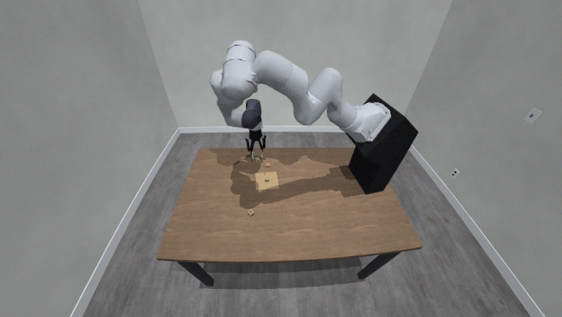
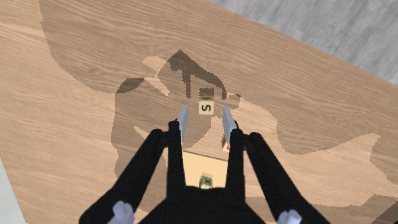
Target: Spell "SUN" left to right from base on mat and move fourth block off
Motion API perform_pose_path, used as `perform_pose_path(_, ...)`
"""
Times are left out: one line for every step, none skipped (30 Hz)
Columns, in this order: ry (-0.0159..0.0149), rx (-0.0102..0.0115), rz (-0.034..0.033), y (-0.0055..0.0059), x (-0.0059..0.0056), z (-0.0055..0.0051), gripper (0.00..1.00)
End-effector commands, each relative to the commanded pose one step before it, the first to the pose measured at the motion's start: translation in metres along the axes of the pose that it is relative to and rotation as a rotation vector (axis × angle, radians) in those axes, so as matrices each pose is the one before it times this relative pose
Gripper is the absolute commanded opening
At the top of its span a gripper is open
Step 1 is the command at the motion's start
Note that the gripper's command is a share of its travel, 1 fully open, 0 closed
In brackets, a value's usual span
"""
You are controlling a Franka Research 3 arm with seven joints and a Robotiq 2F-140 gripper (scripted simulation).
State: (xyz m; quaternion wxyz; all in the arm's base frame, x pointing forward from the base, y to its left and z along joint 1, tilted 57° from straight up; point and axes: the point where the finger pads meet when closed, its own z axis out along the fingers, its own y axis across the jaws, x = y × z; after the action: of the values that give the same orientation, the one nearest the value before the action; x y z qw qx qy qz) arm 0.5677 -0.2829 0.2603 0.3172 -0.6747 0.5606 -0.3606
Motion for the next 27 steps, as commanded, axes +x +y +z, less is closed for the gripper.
perform_pose_path(0.00986, -0.00441, -0.01556, 0.00108, 0.00304, 0.00123, 0.37)
perform_pose_path(0.0, 0.0, 0.0, 0.0, 0.0, 0.0, 0.37)
perform_pose_path(0.0, 0.0, 0.0, -0.00002, 0.00001, 0.00059, 0.37)
perform_pose_path(0.0, -0.00001, 0.0, -0.00001, 0.00001, 0.00052, 0.37)
perform_pose_path(0.0, -0.00001, 0.0, -0.00001, 0.0, 0.00044, 0.37)
perform_pose_path(0.0, -0.00002, 0.0, 0.0, 0.0, 0.00037, 0.37)
perform_pose_path(0.0, -0.00002, 0.0, 0.0, 0.0, 0.0003, 0.37)
perform_pose_path(0.0, -0.00001, 0.0, 0.0, 0.0, 0.00023, 0.37)
perform_pose_path(0.0, -0.00001, 0.0, 0.0, 0.0, 0.00017, 0.37)
perform_pose_path(0.0, -0.00001, 0.0, 0.0, 0.0, 0.00012, 0.37)
perform_pose_path(0.0, -0.00001, 0.0, 0.0, 0.0, 0.00008, 0.37)
perform_pose_path(0.0, 0.0, 0.0, 0.0, 0.0, 0.00004, 0.37)
perform_pose_path(0.0, 0.0, 0.0, 0.0, 0.0, 0.00002, 0.37)
perform_pose_path(0.0, 0.0, 0.0, 0.0, 0.0, 0.0, 0.37)
perform_pose_path(0.0, 0.0, 0.0, 0.0, 0.0, 0.0, 0.37)
perform_pose_path(0.0, 0.0, 0.0, 0.0, 0.0, 0.0, 0.37)
perform_pose_path(0.0, 0.0, 0.0, 0.0, 0.0, 0.0, 0.37)
perform_pose_path(0.0, 0.0, 0.0, 0.0, 0.0, 0.0, 0.37)
perform_pose_path(0.0, 0.0, 0.0, 0.0, 0.0, 0.0, 0.37)
perform_pose_path(0.0, 0.0, 0.0, 0.0, 0.0, 0.0, 0.37)
perform_pose_path(0.0, 0.0, 0.0, 0.0, 0.0, 0.0, 0.37)
perform_pose_path(0.0, 0.0, 0.0, 0.0, 0.0, 0.0, 0.37)
perform_pose_path(0.0, 0.0, 0.0, 0.0, 0.0, 0.0, 0.37)
perform_pose_path(0.0, 0.0, 0.0, 0.0, 0.0, 0.0, 0.37)
perform_pose_path(0.0, 0.0, 0.0, 0.0, 0.0, 0.0, 0.37)
perform_pose_path(0.0, 0.0, 0.0, 0.0, 0.0, 0.0, 0.37)
perform_pose_path(0.0, 0.0, 0.0, 0.0, 0.0, 0.0, 0.37)
